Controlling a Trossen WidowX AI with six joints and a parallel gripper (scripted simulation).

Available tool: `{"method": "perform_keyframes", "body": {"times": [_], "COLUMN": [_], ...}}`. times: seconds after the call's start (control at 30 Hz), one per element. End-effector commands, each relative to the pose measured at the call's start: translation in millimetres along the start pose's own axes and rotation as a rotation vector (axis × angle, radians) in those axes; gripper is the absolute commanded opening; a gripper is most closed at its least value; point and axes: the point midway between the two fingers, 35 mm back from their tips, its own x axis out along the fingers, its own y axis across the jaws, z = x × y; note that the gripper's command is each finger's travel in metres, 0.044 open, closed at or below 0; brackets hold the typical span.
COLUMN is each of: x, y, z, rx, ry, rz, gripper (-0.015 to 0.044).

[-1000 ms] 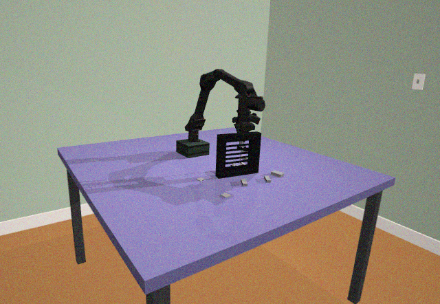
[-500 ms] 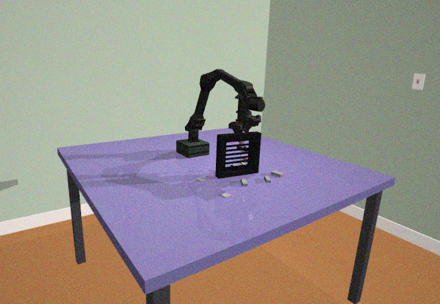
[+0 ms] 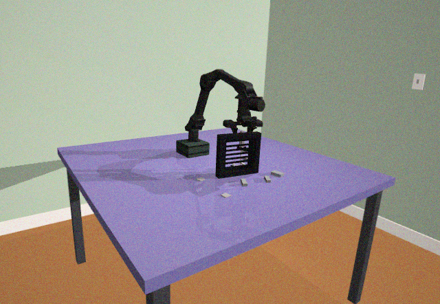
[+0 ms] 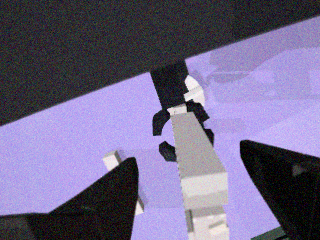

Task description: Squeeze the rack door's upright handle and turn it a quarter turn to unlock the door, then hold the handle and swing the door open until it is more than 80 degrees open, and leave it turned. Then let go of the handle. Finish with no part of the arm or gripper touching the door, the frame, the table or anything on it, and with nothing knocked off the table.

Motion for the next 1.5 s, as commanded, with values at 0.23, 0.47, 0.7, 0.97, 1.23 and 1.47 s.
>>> {"method": "perform_keyframes", "body": {"times": [0.23, 0.47, 0.7, 0.97, 1.23, 1.47], "x": [0.1, 0.1, 0.2, 0.2, 0.2, 0.2], "y": [-0.5, -0.5, -0.6, -0.7, -0.7, -0.7], "z": [0.5, 0.5, 0.6, 0.6, 0.6, 0.6], "rx": [0.519, 0.866, 1.213, 1.576, 1.584, 1.584], "ry": [-0.004, -0.004, -0.005, -0.005, -0.005, -0.005], "rz": [-0.002, -0.002, -0.001, -0.001, -0.001, -0.001], "gripper": [0.0281, 0.0281, 0.0281, 0.0281, 0.0274, 0.0228]}}
